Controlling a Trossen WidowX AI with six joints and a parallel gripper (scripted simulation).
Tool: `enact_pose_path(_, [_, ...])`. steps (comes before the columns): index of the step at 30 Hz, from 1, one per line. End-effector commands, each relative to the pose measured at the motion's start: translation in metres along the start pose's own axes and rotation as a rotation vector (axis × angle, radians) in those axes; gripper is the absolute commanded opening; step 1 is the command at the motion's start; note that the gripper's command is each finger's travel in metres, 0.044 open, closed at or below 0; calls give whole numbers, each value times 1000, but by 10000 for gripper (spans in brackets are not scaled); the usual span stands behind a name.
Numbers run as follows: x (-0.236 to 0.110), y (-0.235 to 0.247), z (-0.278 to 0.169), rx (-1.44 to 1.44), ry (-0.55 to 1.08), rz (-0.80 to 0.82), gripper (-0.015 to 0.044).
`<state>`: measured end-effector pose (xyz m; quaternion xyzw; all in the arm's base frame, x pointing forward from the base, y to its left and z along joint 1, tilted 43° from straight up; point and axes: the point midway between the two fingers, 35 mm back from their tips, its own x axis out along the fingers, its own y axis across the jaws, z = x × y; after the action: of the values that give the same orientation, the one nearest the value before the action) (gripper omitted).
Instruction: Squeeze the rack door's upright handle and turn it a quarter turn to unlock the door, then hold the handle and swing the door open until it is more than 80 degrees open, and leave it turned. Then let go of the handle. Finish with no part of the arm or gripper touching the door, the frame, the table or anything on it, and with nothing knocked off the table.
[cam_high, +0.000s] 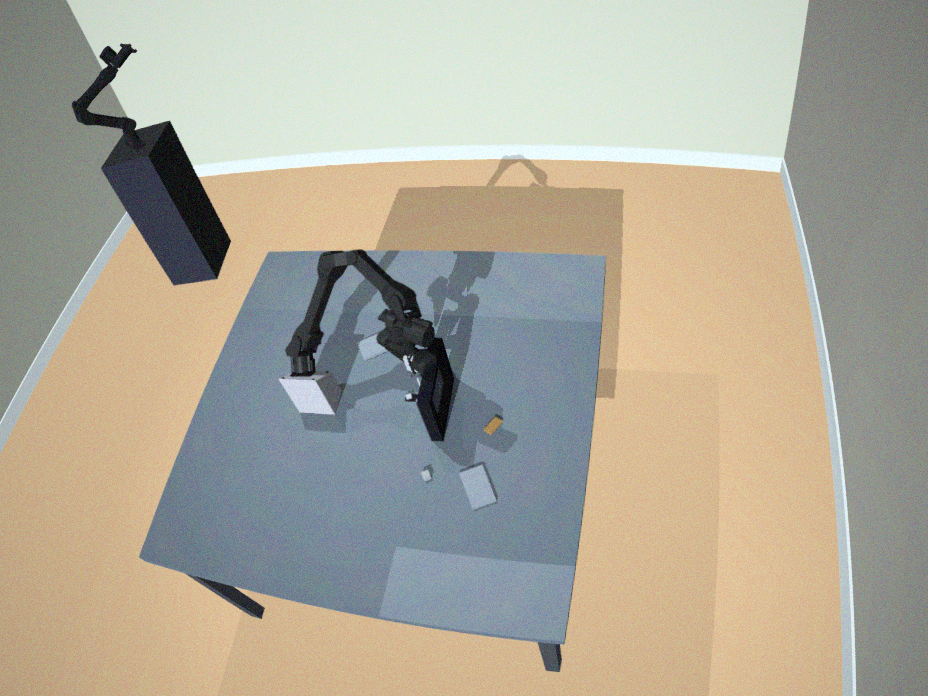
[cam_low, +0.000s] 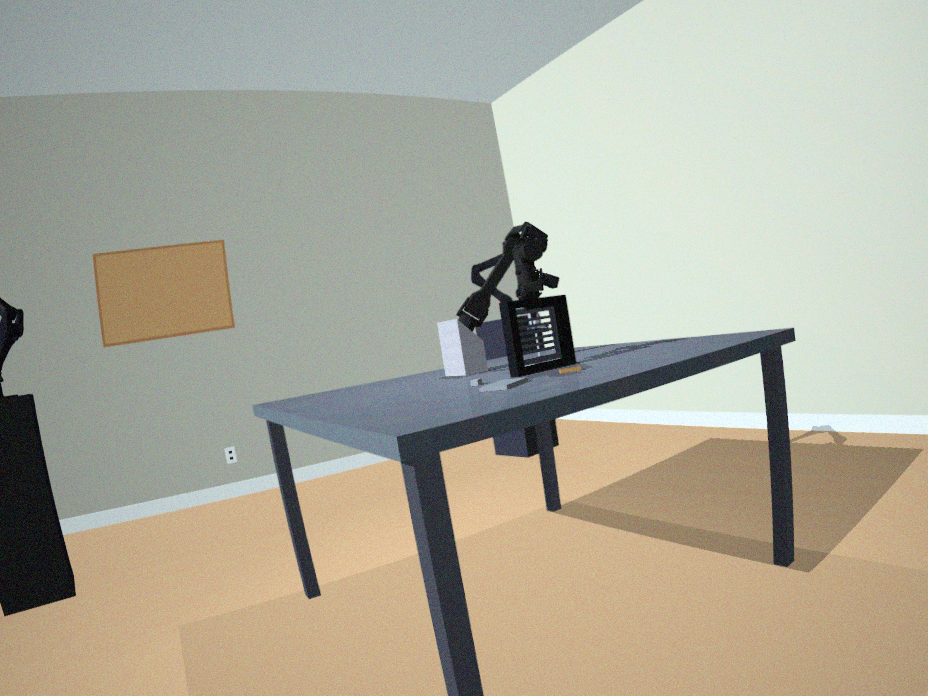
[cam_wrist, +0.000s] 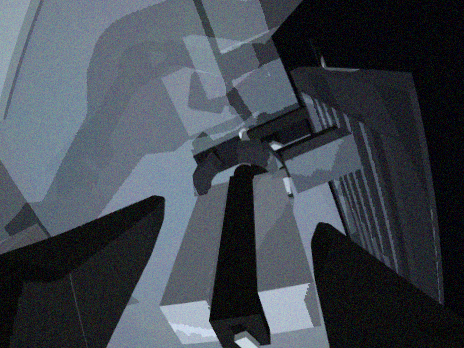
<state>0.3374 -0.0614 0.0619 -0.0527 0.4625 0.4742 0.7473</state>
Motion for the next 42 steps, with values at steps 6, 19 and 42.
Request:
enact_pose_path(6, [2, -1, 1, 455, -1, 1, 285])
enact_pose_path(19, [2, -1, 1, 1099, 0, 2, 285])
enact_pose_path(42, [2, -1, 1, 2239, 1, 2, 285])
